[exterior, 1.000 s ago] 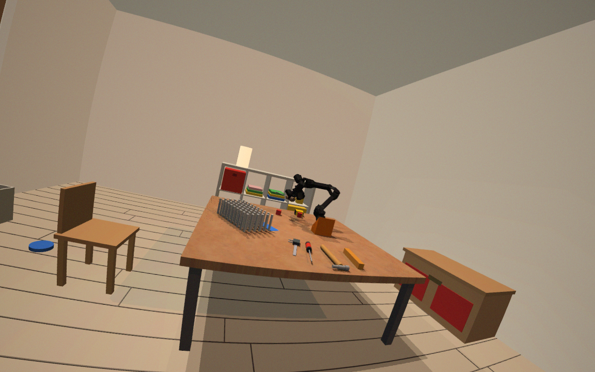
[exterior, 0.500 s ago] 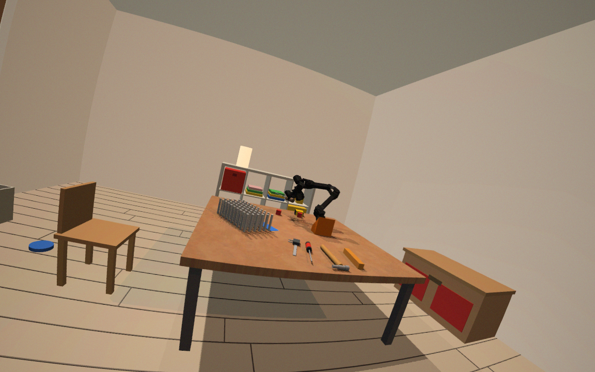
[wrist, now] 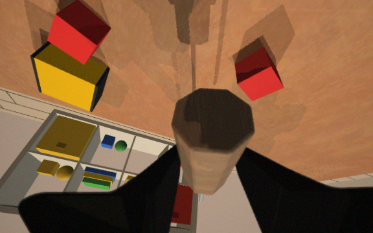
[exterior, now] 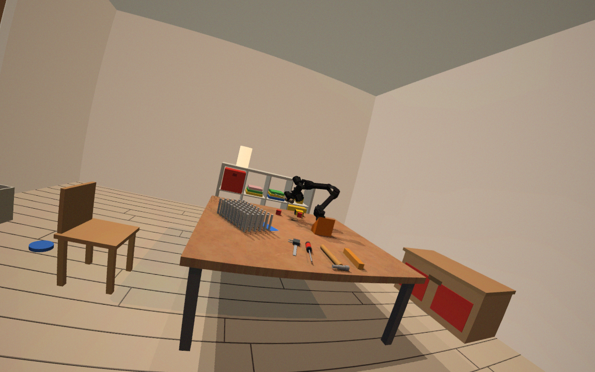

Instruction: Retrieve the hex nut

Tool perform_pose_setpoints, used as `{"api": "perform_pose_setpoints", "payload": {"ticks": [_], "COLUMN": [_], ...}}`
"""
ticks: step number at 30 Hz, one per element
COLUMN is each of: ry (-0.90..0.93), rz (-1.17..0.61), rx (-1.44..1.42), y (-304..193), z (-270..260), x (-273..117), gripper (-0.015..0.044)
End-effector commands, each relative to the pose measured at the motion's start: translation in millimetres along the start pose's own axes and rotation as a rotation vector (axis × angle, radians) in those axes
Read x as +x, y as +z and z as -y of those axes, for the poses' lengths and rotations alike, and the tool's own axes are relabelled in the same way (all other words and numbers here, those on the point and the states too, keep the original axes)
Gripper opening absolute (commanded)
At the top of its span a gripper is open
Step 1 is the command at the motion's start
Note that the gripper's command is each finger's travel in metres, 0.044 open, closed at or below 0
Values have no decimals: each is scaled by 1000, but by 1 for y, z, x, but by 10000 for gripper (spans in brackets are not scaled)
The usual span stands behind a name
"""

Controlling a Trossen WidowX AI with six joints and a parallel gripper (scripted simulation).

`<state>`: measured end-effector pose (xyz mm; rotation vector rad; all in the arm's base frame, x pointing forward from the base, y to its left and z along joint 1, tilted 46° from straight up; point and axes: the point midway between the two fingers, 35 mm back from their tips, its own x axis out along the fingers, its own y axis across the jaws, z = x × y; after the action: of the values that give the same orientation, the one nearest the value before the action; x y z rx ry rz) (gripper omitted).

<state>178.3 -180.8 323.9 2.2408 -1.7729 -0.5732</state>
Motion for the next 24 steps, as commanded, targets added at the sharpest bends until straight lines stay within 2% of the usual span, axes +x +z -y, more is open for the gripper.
{"api": "perform_pose_setpoints", "payload": {"ticks": [1, 24], "ry": [-4, -5], "rz": [1, 10], "rx": [-3, -6], "y": [1, 8], "z": [1, 5], "x": [2, 14], "gripper": [0, 0]}}
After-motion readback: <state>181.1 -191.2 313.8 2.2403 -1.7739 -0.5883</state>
